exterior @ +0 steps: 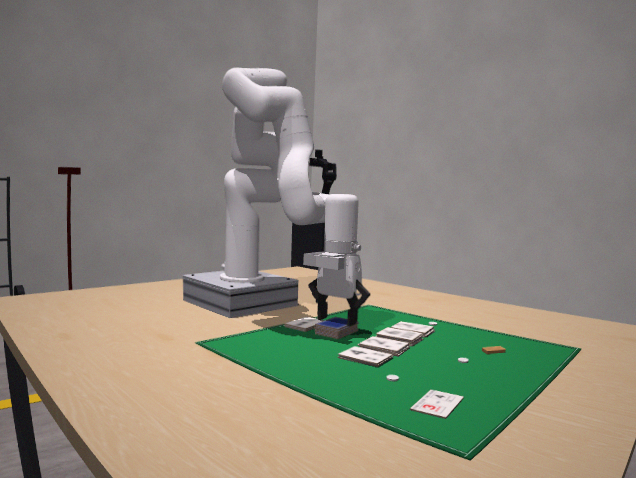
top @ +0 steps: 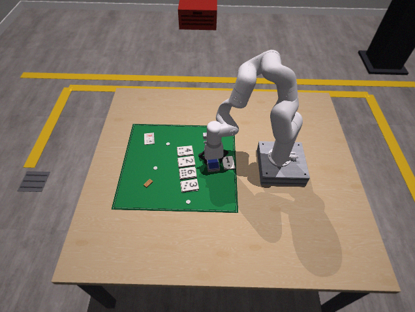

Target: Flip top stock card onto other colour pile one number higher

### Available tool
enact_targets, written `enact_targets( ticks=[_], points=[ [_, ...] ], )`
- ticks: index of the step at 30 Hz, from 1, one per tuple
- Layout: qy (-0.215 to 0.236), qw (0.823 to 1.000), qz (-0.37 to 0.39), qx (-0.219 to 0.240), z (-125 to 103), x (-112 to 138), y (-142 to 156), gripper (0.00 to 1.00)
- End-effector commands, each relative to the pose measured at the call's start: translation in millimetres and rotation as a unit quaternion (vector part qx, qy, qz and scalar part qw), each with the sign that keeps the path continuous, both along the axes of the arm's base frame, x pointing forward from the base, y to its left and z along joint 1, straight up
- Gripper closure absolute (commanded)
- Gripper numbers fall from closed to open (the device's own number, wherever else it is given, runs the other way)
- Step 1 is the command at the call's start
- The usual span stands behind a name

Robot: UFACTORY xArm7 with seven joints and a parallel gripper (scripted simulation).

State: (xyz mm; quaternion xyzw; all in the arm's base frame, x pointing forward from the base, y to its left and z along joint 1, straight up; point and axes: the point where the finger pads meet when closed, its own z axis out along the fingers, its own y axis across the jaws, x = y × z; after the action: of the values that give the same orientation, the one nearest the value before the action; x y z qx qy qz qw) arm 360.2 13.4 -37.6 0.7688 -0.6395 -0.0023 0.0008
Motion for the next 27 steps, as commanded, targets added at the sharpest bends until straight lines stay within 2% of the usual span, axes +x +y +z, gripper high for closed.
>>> enact_targets(
  ticks=[1, 20, 21, 27],
  points=[
    [-0.002, 1.0, 0.0, 0.0, -0.6, 1.4, -0.1, 0.13],
    [-0.002, 1.0, 0.0, 0.0, -0.7, 1.4, -0.1, 0.13],
    [-0.002, 1.0, 0.0, 0.0, -0.7, 1.4, -0.1, 0.25],
    [-0.002, 1.0, 0.0, 0.0, -0.7, 1.4, -0.1, 0.25]
  ],
)
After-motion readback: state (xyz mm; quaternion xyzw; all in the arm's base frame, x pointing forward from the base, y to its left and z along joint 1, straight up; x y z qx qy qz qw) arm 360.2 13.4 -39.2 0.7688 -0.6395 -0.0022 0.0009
